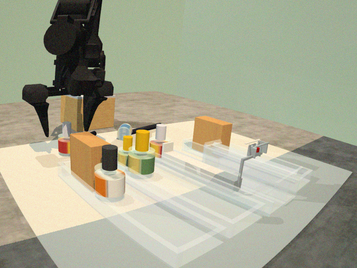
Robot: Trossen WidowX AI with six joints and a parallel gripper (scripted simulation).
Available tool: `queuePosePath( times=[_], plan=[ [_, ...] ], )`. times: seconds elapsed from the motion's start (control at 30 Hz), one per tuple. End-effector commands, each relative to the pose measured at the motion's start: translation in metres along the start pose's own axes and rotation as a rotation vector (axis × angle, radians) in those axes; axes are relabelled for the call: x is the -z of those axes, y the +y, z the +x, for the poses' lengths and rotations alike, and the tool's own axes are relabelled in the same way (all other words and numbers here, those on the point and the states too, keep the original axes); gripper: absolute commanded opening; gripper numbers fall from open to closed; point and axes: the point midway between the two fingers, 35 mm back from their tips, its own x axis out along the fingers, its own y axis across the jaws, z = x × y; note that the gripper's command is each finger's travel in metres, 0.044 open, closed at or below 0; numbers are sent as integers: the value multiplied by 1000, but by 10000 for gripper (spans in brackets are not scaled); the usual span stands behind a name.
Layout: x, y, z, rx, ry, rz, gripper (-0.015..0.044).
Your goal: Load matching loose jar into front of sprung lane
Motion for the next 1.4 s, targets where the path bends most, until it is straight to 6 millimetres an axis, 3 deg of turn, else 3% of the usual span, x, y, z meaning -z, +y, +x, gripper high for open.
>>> queuePosePath(
  times=[0.0, 0.27, 0.63, 0.8, 0.87, 0.97, 1.37],
  plan=[
    [2, 1, 9, -1, 8, -4, 440],
    [3, 1, 20, -1, 8, -4, 440],
    [3, 1, 20, -1, 8, -4, 151],
    [3, 1, 20, -1, 8, -4, 118],
    [2, 1, 18, -1, 8, -4, 65],
    [-1, -1, 2, -1, 8, -4, 0],
    [-1, -1, -84, -1, 7, -4, 0]
  ],
)
